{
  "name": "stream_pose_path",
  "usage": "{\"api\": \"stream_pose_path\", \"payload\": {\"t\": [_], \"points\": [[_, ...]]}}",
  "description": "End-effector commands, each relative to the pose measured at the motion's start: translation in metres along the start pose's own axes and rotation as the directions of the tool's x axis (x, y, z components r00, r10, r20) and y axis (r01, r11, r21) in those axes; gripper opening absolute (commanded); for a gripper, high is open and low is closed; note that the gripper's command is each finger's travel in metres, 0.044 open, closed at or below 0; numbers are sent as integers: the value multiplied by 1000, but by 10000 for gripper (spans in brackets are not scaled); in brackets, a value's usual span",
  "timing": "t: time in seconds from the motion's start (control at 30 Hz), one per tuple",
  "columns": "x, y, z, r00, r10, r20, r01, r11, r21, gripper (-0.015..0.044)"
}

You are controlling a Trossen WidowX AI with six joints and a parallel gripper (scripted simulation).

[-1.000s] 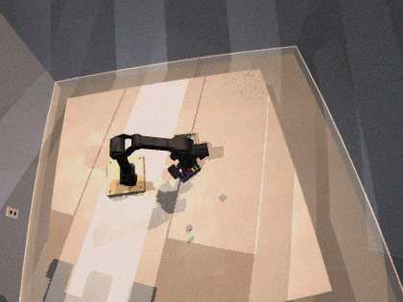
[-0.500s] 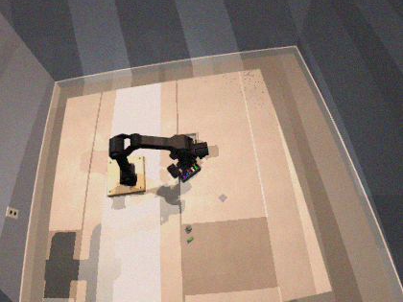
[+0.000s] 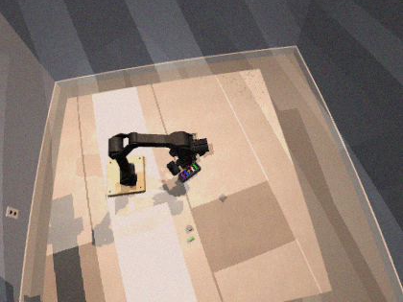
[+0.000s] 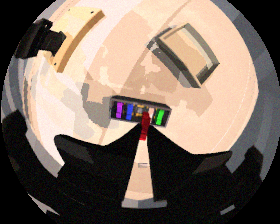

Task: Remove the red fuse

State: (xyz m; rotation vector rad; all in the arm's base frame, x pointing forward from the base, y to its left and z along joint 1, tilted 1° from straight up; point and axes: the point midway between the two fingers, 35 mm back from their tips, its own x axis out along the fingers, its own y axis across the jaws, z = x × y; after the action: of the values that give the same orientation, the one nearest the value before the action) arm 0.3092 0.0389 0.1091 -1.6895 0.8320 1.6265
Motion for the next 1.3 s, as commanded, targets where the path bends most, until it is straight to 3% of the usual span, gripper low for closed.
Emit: {"api": "stream_pose_path", "payload": {"t": [0.0,0.83,1.27], "points": [[-1,-13,14,1000,1,0,-1,1000,0,0],[-2,-84,145,1000,-6,13,6,1000,0,0],[10,-85,150,1000,-6,13,6,1000,0,0]]}}
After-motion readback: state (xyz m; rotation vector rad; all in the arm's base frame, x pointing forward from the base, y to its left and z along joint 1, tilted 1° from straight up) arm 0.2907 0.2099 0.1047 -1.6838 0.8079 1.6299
